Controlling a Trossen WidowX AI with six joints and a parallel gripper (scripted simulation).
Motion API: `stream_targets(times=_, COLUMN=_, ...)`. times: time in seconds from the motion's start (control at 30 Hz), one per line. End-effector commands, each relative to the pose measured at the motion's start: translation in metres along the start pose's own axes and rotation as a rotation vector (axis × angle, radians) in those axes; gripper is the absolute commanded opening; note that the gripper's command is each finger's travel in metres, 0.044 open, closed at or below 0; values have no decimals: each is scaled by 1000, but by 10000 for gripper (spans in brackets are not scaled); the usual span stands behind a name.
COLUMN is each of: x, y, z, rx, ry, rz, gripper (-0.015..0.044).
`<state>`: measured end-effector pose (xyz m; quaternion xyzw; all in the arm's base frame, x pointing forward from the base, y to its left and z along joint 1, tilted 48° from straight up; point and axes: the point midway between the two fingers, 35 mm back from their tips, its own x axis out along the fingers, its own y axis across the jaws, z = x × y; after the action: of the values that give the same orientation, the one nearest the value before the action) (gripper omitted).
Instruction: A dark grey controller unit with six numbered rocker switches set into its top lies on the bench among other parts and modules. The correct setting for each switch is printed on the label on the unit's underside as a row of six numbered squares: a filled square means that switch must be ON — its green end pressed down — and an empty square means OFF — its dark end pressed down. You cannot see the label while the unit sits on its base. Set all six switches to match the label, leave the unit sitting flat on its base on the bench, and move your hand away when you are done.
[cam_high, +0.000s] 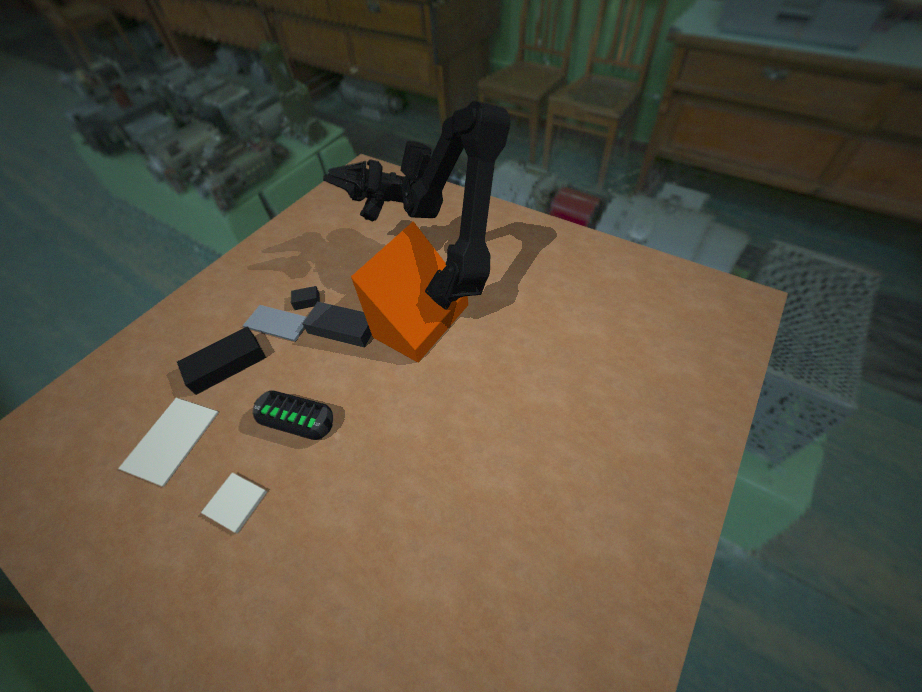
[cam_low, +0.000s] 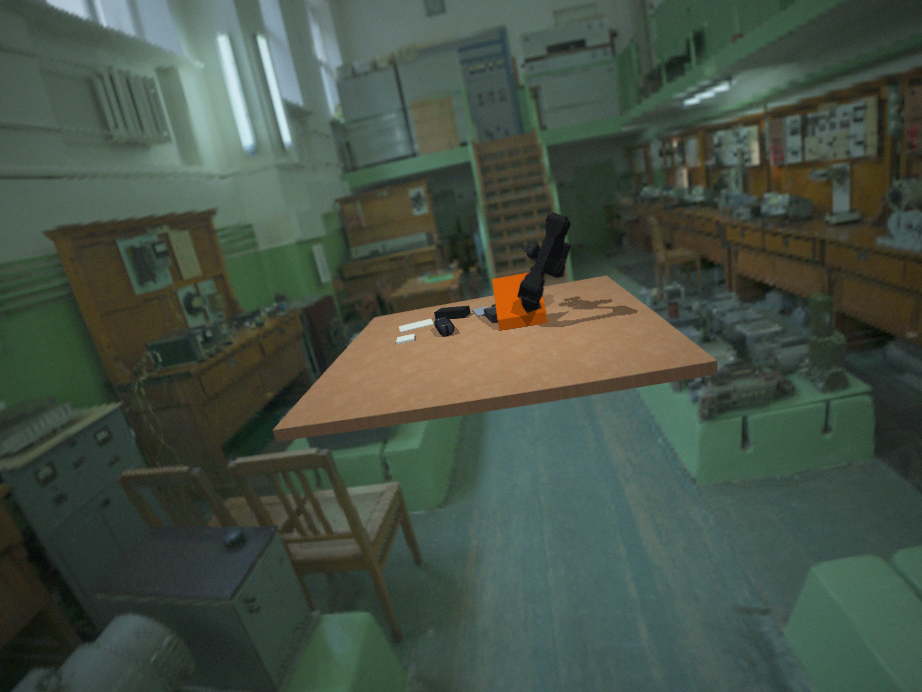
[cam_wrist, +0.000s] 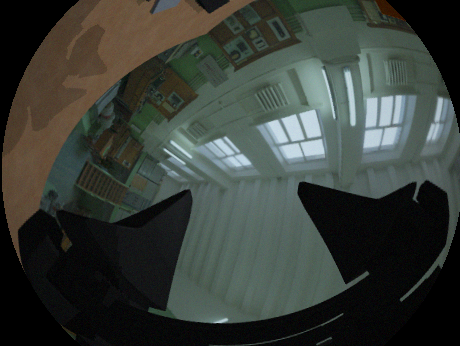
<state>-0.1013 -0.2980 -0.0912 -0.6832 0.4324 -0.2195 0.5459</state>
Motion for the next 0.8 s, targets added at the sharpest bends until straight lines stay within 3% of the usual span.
stream_targets(times=0.0, x=0, y=0, z=0, rx=0, ry=0, rz=0, gripper=374)
stream_targets(times=0.2, x=14, y=0, z=6, rx=49, ry=-41, rz=6, gripper=216)
stream_targets(times=0.47, x=57, y=-8, z=32, rx=407, ry=-196, rz=62, gripper=6)
stream_targets(times=0.77, x=101, y=-20, z=75, rx=799, ry=-356, rz=226, gripper=0)
